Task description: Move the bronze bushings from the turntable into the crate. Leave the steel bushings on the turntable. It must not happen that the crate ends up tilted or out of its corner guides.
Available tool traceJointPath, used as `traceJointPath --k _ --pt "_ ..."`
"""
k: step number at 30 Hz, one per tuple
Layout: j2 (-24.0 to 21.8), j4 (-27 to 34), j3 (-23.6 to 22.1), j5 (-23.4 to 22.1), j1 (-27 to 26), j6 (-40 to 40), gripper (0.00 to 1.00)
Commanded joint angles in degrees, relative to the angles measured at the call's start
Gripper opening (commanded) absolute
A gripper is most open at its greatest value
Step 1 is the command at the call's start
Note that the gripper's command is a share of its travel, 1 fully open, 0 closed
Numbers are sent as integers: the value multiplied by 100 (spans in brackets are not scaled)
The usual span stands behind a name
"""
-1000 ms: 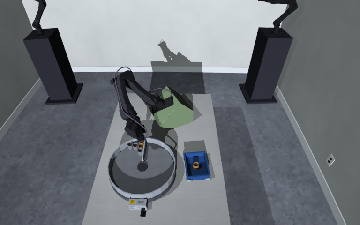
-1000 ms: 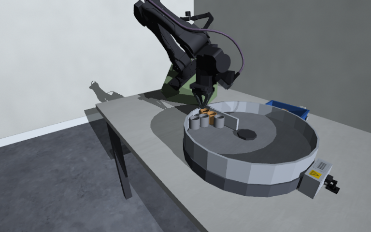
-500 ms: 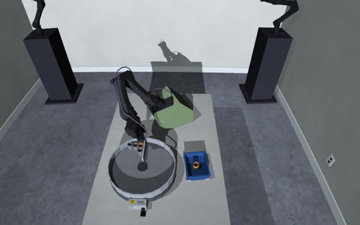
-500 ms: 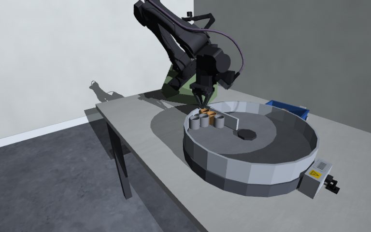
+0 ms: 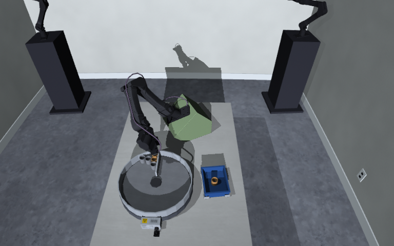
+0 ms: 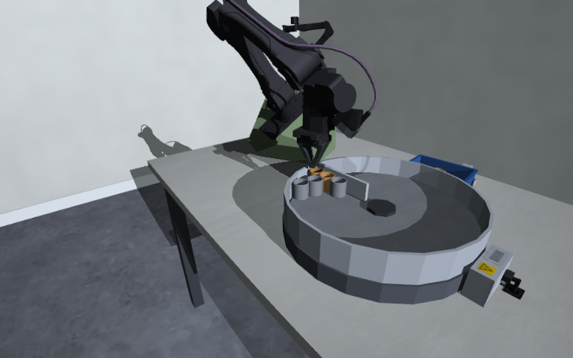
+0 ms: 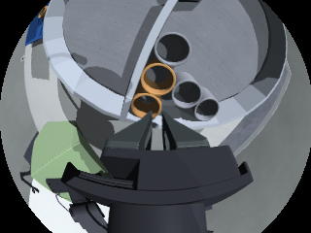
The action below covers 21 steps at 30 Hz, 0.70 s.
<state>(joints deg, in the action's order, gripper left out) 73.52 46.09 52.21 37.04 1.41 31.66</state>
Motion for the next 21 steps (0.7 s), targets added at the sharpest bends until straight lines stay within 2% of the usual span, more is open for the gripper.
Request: traceJointPath --k 1,5,21 --pt "78 -93 261 -18 139 -56 13" --pt "-9 53 310 1 144 -59 13" --pt "-4 12 320 -6 147 -49 13"
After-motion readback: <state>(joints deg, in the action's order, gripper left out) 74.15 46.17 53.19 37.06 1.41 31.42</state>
